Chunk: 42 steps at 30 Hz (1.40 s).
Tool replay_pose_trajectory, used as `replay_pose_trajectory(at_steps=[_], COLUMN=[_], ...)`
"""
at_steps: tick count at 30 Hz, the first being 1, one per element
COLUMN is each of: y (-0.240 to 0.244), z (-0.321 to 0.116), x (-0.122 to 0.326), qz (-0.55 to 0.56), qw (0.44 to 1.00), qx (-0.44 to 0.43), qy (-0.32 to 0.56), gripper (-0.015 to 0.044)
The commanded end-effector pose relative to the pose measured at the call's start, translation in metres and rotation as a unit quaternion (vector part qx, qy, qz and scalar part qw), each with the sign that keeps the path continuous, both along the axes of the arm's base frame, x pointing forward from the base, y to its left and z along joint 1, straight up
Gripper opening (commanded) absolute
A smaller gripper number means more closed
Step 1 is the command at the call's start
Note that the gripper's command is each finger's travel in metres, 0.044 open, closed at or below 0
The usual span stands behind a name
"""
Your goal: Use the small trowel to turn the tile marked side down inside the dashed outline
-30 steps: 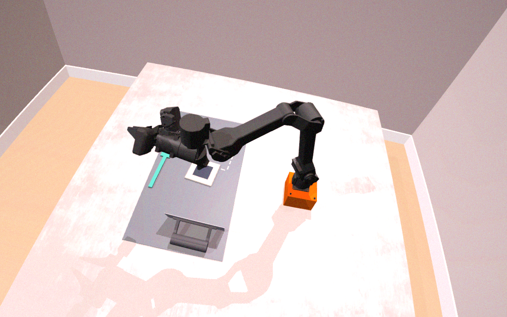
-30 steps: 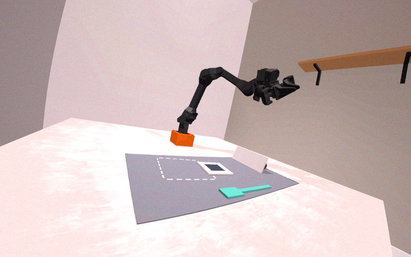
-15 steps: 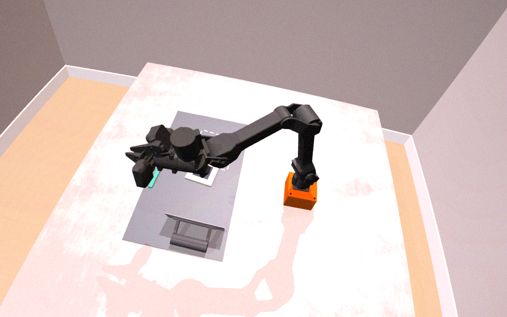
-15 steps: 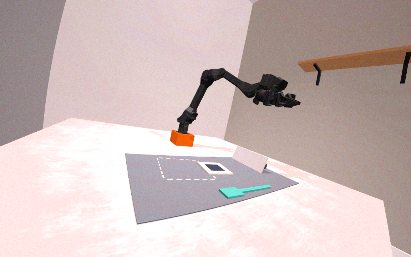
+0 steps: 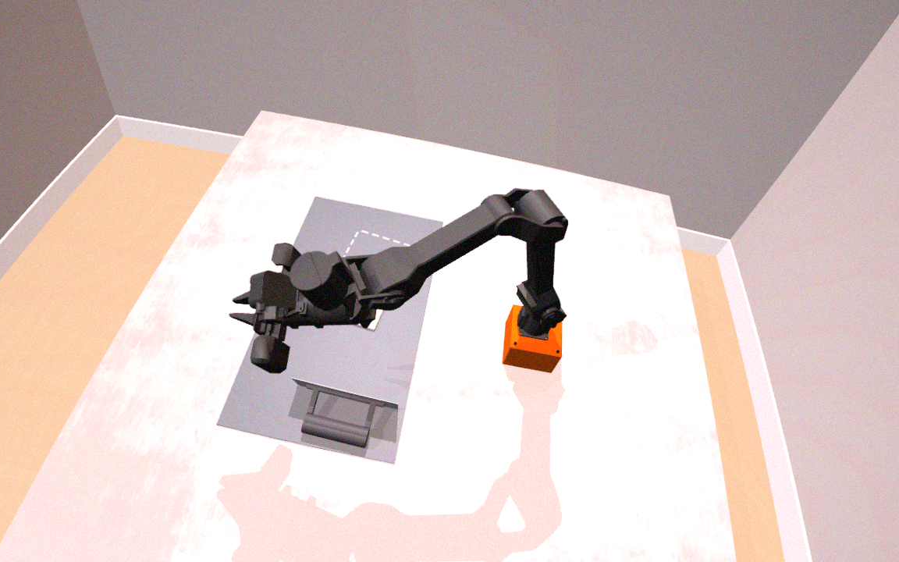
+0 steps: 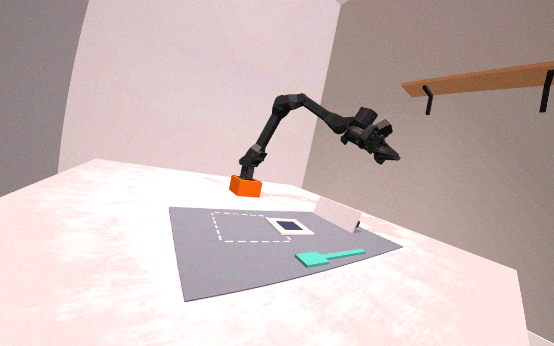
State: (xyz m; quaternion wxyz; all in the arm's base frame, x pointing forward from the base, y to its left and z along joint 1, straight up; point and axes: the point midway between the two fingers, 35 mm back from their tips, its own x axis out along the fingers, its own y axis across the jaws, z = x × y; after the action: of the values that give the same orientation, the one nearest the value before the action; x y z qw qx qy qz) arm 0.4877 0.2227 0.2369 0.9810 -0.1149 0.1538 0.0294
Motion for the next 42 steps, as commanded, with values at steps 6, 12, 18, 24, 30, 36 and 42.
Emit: replay_pose_trajectory(at_steps=[6,12,18,24,30,36,42], y=[0.020,0.031,0.042,0.051,0.059,0.066,0.071], z=[-0.021,-0.038,-0.055,-0.071,-0.086,-0.101,-0.115], x=[-0.011,-0.020,-0.030,-0.042,-0.056,-0.070,-0.086], qz=[0.077,0.132,0.191,0.251,0.313,0.375,0.437], qw=[0.989,0.968,0.937,0.897,0.846,0.788,0.721], qx=[-0.119,-0.199,-0.275,-0.345,-0.409,-0.466,-0.515], qy=[0.044,0.073,0.098,0.119,0.136,0.148,0.155], gripper=[0.0100,0.0100,0.0100,0.0100,0.0100,0.0100,0.0100])
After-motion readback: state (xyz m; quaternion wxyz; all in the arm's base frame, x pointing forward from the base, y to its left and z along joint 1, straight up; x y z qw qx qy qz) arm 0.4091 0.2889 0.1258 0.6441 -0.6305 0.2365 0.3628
